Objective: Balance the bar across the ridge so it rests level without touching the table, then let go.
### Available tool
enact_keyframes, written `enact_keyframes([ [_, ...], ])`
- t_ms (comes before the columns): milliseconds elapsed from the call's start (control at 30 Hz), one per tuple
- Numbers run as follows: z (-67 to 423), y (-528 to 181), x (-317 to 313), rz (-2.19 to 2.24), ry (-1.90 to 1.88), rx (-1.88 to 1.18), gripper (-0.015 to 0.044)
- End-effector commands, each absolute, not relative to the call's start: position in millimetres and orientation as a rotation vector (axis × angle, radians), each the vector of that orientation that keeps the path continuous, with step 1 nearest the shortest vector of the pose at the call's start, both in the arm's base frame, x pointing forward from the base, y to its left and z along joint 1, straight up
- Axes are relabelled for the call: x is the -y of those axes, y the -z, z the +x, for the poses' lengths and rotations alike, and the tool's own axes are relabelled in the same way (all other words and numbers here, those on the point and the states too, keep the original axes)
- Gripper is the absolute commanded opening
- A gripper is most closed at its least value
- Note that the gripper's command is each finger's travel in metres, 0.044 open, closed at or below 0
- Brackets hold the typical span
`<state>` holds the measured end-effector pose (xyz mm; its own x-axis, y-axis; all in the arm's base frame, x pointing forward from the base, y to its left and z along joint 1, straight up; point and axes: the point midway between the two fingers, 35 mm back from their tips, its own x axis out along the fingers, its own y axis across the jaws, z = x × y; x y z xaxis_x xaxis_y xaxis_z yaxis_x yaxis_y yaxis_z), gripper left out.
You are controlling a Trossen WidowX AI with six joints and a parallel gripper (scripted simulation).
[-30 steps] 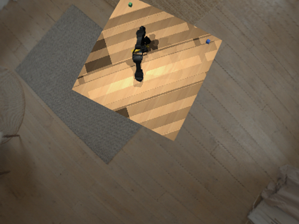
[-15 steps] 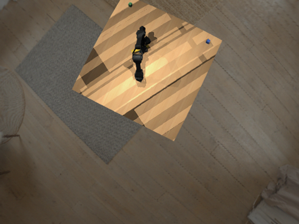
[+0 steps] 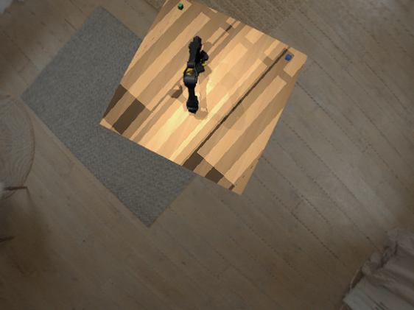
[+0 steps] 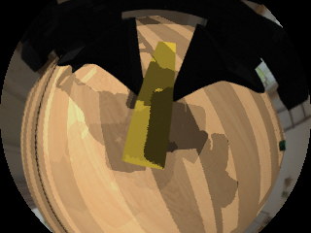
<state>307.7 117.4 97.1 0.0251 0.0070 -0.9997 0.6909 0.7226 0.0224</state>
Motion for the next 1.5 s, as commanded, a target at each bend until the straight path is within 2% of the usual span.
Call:
enact_keyframes([
  [0, 307.9, -96.6, -117.8, 0.612, 0.581, -1.466, 0.0],
  [1467, 307.9, -93.0, -117.9, 0.612, 0.581, -1.466, 0.0],
])
